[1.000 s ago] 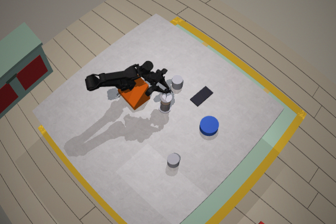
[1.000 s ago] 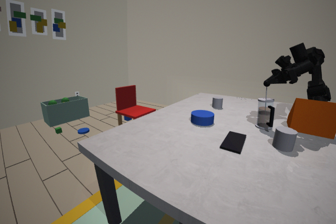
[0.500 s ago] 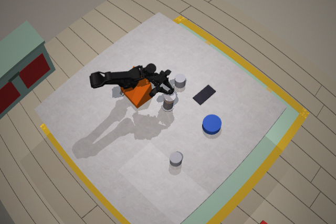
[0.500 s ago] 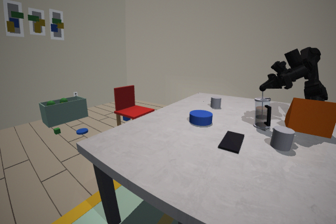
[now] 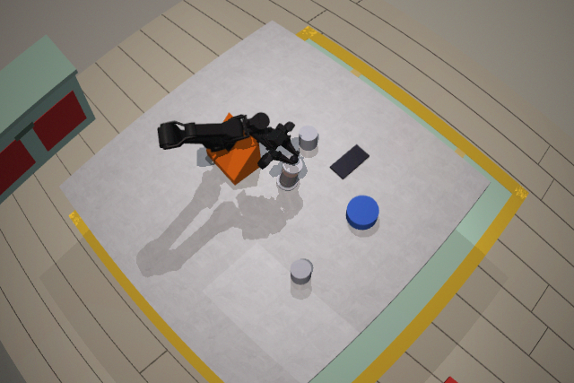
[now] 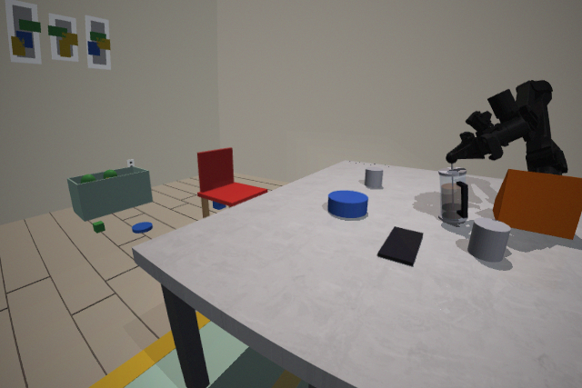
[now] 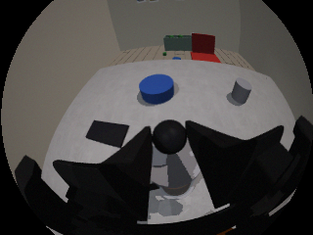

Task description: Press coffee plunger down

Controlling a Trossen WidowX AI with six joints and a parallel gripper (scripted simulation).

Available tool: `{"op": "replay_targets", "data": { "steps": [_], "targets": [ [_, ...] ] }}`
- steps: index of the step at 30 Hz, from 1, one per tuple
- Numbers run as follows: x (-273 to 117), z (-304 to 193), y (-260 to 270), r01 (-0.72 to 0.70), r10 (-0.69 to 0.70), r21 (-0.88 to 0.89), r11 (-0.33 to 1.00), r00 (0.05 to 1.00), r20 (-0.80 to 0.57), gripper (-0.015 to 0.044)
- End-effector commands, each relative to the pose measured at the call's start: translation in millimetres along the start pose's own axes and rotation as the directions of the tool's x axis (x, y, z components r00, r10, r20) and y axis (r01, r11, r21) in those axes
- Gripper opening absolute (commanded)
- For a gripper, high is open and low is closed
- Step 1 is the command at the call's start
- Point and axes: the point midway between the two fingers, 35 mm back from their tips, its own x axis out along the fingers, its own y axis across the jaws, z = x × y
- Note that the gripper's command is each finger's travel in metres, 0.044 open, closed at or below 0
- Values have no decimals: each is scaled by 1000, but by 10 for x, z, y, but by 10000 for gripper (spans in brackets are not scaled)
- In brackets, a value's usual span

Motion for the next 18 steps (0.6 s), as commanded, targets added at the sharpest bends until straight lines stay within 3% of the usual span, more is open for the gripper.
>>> {"op": "replay_targets", "data": {
  "steps": [1,18],
  "targets": [
    [41,-97,-2,4,-5,-29,1000,1000,-31,123],
    [57,-79,14,5,-6,-28,1000,1000,-31,123]
  ]
}}
